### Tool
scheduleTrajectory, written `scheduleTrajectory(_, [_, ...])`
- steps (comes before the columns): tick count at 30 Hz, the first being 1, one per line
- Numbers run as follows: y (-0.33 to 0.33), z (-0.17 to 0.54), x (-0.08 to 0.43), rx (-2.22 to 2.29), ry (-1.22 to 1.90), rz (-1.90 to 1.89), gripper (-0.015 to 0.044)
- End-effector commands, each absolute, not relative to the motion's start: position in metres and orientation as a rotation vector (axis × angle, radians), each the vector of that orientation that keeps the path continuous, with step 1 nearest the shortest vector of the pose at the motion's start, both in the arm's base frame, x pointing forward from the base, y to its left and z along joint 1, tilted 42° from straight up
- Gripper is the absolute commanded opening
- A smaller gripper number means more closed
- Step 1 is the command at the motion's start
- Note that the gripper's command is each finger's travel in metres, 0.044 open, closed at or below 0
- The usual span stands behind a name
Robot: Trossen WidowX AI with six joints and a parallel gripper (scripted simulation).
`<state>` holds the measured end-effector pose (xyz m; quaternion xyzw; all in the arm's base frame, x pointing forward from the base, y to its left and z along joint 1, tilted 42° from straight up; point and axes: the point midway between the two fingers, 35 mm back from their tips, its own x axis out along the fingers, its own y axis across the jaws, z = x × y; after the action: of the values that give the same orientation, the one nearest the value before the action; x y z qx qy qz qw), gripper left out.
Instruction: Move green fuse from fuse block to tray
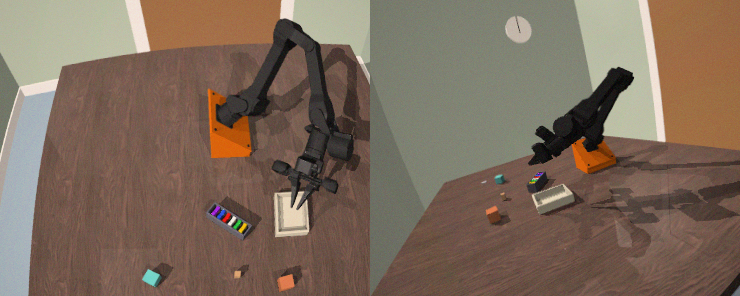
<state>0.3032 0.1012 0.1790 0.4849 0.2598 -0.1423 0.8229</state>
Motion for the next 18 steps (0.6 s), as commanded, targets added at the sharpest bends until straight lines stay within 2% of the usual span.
scheduleTrajectory(1, [0.090, 0.127, 0.317, 0.823, 0.872, -0.332, 0.0069])
scheduleTrajectory(11, [0.053, 0.046, 0.321, 0.797, 1.530, -0.123, 0.0069])
scheduleTrajectory(18, [0.028, 0.027, 0.323, 1.035, 1.683, 0.107, 0.0069])
